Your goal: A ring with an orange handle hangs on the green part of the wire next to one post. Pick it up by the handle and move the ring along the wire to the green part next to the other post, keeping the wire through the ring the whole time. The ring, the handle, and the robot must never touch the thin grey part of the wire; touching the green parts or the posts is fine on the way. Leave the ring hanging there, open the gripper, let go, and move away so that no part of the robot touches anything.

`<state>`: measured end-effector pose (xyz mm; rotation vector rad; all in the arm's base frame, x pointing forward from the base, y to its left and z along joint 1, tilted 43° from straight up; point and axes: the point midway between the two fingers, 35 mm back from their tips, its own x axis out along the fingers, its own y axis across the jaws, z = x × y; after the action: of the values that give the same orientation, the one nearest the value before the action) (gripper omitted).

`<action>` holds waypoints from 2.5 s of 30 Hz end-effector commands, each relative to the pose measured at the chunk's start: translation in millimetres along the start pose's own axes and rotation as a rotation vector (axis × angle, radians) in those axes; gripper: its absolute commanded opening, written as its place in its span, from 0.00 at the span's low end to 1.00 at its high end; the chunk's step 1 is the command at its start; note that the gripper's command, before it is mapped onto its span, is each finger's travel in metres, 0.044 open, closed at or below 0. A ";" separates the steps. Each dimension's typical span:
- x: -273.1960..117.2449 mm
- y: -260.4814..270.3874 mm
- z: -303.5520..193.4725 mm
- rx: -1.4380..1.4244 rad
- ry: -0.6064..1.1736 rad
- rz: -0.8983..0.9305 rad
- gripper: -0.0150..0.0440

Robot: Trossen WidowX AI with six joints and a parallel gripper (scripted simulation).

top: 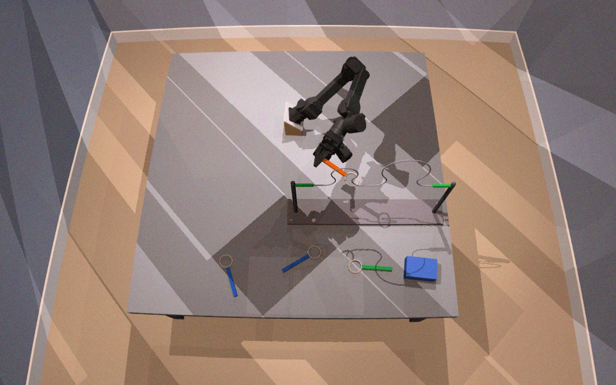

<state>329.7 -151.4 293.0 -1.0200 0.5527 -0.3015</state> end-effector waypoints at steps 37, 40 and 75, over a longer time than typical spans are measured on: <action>-6.2 -27.3 5.2 -0.011 0.000 -0.022 0.00; -6.1 -26.7 5.3 0.004 -0.002 -0.014 0.00; -5.8 7.4 13.5 0.458 -0.062 0.244 0.00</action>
<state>331.2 -138.4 292.8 -0.5750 0.5271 -0.1819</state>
